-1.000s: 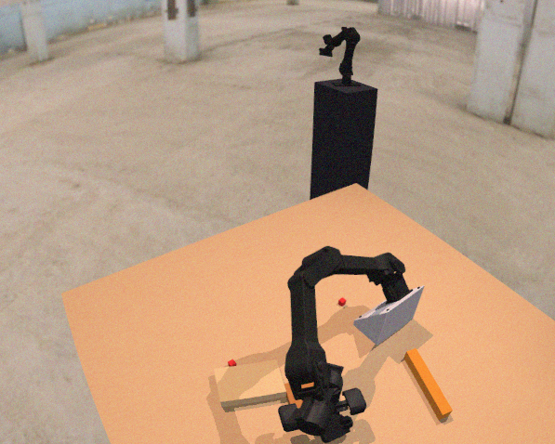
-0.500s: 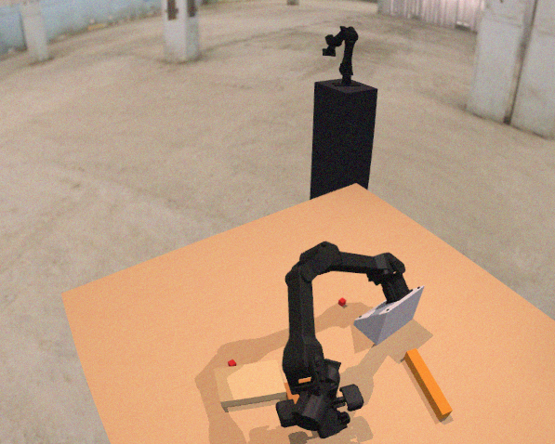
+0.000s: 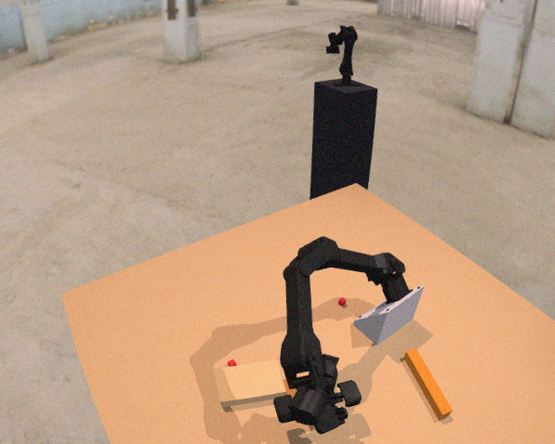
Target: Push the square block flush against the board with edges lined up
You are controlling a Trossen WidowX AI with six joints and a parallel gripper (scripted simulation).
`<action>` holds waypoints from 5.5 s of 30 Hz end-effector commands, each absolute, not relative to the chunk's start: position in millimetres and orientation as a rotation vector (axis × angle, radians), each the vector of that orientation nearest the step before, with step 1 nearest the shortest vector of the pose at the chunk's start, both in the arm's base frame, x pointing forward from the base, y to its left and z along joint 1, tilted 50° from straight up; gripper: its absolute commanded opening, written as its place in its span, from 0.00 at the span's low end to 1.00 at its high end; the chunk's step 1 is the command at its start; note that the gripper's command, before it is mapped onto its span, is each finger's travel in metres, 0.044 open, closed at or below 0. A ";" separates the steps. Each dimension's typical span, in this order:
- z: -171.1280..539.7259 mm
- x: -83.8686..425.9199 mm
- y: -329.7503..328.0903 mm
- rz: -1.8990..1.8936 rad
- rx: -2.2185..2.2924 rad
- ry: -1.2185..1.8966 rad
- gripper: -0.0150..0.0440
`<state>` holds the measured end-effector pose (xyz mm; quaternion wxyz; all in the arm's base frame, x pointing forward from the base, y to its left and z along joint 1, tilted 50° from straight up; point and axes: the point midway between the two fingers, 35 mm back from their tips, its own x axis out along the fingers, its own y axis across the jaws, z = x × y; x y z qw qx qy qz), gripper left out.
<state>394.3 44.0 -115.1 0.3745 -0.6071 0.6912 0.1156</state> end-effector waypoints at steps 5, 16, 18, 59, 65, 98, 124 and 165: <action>-107.6 393.4 37.4 0.290 -1.557 1.770 0.25; -101.4 390.4 32.0 0.290 -1.557 1.771 0.25; -100.3 389.9 31.0 0.290 -1.557 1.771 0.25; -78.3 376.0 10.6 0.289 -1.558 1.772 0.25; -75.3 373.6 7.7 0.289 -1.559 1.773 0.25; -78.6 373.7 9.9 0.288 -1.559 1.773 0.25; -63.9 385.3 66.3 0.290 -1.557 1.771 0.25; -22.5 298.8 37.0 -0.657 -0.683 1.451 0.25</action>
